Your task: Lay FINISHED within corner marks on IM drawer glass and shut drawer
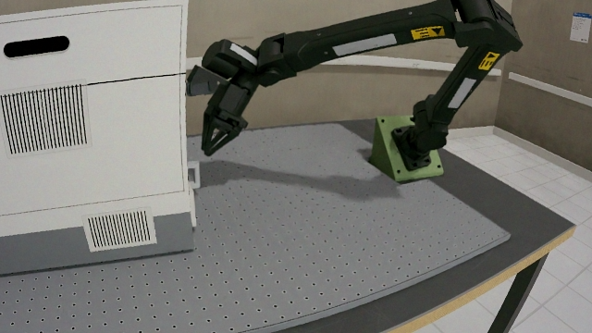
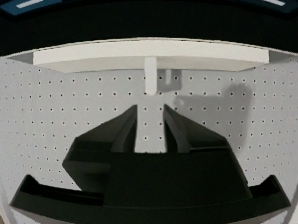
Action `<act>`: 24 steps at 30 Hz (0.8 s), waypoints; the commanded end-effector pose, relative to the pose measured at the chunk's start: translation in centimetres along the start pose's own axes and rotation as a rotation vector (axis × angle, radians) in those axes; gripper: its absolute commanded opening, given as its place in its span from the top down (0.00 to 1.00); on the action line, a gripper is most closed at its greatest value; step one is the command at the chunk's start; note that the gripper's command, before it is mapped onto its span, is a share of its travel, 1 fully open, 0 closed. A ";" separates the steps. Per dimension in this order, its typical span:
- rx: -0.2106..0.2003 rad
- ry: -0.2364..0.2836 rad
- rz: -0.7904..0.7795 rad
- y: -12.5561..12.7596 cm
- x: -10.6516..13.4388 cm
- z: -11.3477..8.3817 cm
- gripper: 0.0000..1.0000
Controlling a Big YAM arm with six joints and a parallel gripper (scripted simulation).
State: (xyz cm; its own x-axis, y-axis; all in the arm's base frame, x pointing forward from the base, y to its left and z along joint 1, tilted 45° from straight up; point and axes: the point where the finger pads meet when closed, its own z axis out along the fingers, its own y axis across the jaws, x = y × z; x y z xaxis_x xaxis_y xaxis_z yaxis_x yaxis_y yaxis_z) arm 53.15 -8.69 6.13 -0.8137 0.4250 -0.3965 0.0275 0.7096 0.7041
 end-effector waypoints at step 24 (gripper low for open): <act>-0.002 0.002 -0.020 -0.2 0.3 -1.0 0.74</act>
State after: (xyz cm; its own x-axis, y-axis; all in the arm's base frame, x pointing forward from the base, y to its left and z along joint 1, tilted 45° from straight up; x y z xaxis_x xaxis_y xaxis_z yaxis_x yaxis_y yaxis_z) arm 52.40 -9.53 6.97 -0.8111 0.4223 -0.4047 0.0226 0.7140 0.6998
